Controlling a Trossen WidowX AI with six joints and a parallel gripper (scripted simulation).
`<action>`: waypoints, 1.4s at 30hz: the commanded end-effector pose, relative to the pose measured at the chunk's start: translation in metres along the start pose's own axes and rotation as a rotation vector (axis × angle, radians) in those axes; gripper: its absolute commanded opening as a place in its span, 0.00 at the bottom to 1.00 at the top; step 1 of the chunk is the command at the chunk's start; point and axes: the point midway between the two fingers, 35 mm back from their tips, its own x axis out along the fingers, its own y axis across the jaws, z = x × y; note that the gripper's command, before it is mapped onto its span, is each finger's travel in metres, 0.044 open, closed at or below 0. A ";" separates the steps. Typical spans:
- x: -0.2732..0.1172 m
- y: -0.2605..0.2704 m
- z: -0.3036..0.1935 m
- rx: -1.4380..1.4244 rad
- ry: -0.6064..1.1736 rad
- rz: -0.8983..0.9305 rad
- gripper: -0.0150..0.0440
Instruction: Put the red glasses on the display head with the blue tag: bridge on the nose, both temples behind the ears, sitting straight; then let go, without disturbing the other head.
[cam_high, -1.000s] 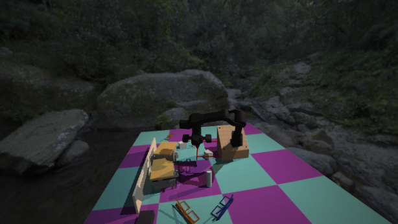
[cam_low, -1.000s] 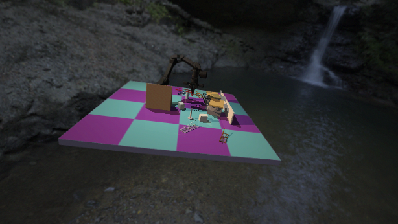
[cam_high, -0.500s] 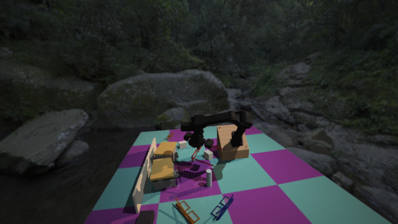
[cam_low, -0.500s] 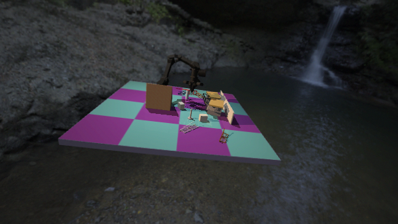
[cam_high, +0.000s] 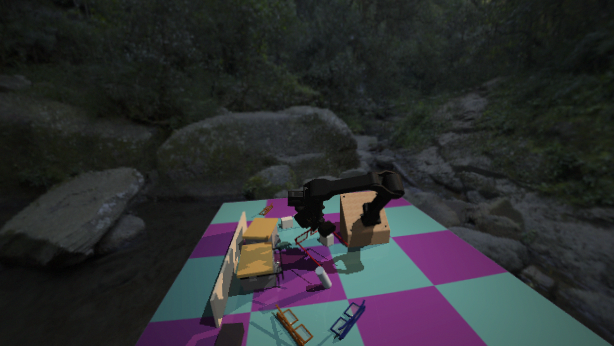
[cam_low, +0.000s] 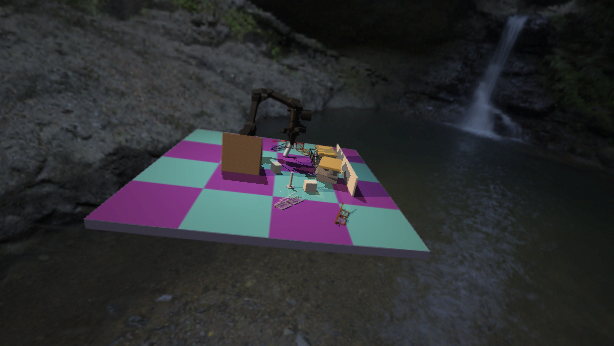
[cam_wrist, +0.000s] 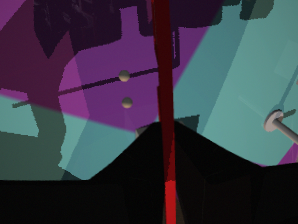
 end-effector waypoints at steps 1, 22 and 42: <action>-0.005 0.007 0.001 0.093 -0.002 -0.027 0.25; -0.026 0.036 0.004 0.675 -0.075 -0.130 0.25; -0.046 0.063 0.003 1.233 -0.228 -0.161 0.25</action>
